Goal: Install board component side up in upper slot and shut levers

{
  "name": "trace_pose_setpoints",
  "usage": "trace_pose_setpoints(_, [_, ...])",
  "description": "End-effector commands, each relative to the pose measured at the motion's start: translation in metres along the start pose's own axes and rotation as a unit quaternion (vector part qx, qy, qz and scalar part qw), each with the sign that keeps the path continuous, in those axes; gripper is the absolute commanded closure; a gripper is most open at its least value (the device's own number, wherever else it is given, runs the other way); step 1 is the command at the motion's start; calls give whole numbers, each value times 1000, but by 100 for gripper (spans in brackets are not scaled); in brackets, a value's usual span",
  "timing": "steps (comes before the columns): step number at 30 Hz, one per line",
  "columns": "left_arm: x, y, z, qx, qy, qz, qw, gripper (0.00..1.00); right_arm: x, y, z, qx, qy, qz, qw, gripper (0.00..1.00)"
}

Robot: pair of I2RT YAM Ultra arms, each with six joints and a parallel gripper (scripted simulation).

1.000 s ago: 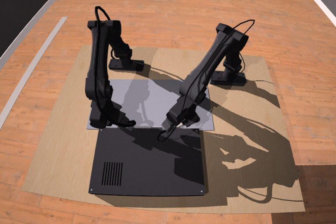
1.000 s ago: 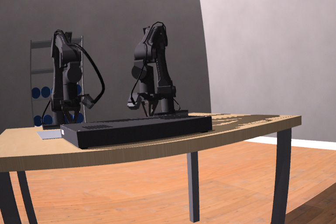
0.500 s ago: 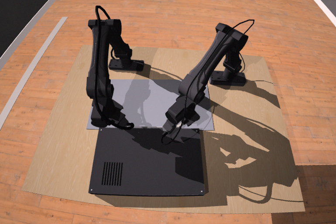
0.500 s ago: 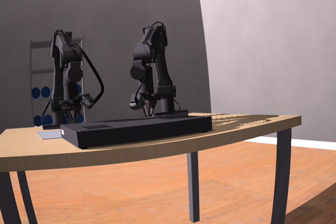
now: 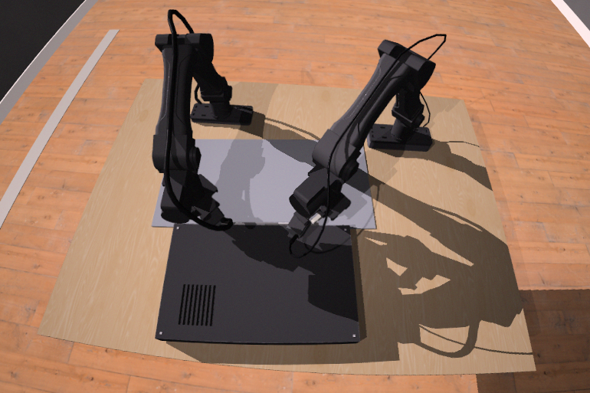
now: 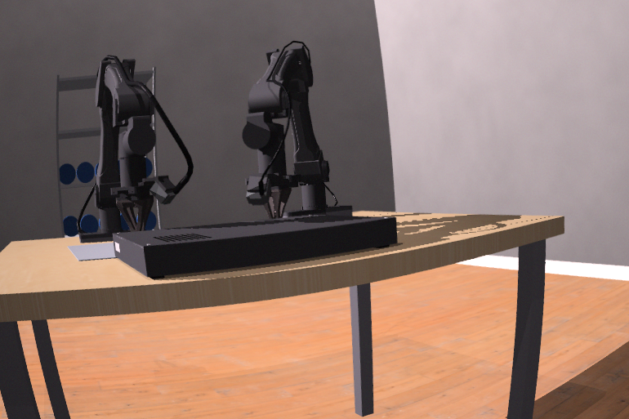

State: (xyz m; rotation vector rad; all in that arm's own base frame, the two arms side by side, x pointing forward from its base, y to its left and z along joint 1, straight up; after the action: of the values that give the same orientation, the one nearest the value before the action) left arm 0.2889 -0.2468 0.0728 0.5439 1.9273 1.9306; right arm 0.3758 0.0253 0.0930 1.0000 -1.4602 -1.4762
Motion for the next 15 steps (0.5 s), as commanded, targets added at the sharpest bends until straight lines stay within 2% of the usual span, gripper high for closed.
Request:
trace_pose_setpoints(1, [1,6,-3,-1,48,-19,999,97,-4,4,3,17,-46,-8,999,97])
trace_pose_setpoints(7, [1,6,-6,0,81,-19,997,97,-5,4,7,16,-88,-9,996,97])
trace_pose_setpoints(15, [1,6,-5,0,83,-19,996,97,-5,4,7,16,-88,-9,996,97])
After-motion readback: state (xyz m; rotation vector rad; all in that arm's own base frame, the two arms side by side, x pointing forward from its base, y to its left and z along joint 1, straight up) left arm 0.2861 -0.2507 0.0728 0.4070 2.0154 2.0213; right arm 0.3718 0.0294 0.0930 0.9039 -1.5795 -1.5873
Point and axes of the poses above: on each arm, the point where the finger pads meet when closed, its own y axis back along the fingers, its own z axis across the jaws, x = y × z, the point moved 6 cm from there along y, back along the fingers, and after that the axes turned 15 degrees about y, right-handed, at the moved point
